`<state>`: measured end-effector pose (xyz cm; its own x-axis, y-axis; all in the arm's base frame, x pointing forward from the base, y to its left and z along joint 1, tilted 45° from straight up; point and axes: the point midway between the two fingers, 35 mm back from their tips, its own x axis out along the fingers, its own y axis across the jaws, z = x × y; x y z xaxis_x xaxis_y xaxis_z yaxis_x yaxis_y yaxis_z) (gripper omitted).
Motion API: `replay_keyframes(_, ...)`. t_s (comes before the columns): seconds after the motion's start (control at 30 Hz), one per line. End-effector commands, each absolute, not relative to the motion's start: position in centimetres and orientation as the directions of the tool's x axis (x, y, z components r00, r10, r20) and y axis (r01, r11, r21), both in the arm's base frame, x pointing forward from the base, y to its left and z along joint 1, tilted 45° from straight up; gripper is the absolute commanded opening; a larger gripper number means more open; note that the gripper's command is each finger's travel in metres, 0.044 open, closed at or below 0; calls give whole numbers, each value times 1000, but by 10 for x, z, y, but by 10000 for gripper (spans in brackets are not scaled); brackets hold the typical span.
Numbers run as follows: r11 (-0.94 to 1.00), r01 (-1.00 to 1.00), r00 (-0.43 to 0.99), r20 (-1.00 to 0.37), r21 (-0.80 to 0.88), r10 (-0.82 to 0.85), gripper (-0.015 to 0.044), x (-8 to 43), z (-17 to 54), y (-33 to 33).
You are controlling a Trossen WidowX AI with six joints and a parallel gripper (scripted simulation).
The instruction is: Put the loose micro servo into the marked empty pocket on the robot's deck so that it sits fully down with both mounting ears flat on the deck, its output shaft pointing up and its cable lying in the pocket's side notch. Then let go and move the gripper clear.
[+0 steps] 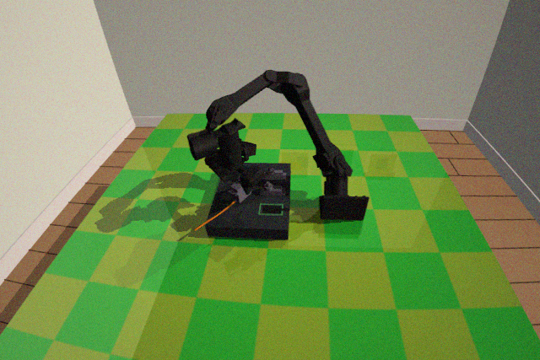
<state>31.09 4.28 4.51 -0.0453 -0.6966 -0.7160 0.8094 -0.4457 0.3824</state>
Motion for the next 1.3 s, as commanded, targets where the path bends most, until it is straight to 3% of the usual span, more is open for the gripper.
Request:
replay_keyframes(0.0,-440,812,-41,-713,385,-700,387,310,44,41)
replay_keyframes(0.33,-440,812,-41,-713,385,-700,125,310,44,41)
replay_keyframes(0.53,-440,812,-41,-713,385,-700,85,310,44,41)
replay_keyframes(0.63,-440,812,-41,-714,385,-699,6,311,47,44)
replay_keyframes(1.27,-440,812,-41,-714,384,-699,0,304,68,59)
